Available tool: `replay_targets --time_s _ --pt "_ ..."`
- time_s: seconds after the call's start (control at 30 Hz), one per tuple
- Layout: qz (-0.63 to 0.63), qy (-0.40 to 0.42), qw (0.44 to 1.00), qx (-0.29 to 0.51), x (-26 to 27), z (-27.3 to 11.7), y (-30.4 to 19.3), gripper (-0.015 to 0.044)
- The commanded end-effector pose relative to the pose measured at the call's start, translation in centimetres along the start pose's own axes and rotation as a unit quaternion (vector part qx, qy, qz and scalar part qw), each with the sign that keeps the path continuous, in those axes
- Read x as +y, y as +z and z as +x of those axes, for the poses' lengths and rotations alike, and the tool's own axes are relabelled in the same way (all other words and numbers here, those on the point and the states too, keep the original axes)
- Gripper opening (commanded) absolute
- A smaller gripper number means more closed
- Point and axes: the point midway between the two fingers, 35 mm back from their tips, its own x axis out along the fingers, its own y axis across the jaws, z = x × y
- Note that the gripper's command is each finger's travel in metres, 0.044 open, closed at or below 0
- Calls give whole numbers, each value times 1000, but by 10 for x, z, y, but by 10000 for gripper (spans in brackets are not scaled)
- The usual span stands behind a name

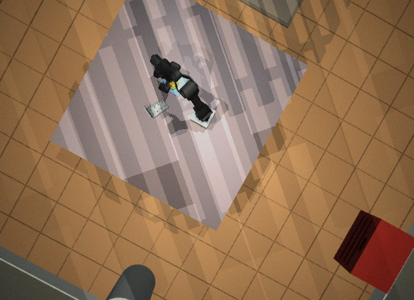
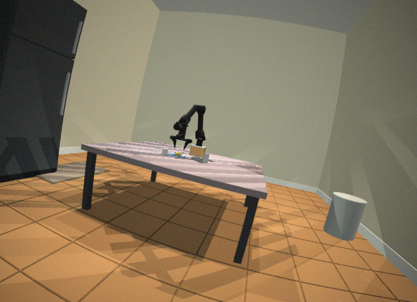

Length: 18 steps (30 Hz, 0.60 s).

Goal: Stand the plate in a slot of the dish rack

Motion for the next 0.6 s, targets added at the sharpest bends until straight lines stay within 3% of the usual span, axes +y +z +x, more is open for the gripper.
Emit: replay_targets --time_s 0.0,0.57 --pt "-2 -1 1000 4 0 8 -1 400" --pt "-2 -1 1000 4 0 36 -2 400"
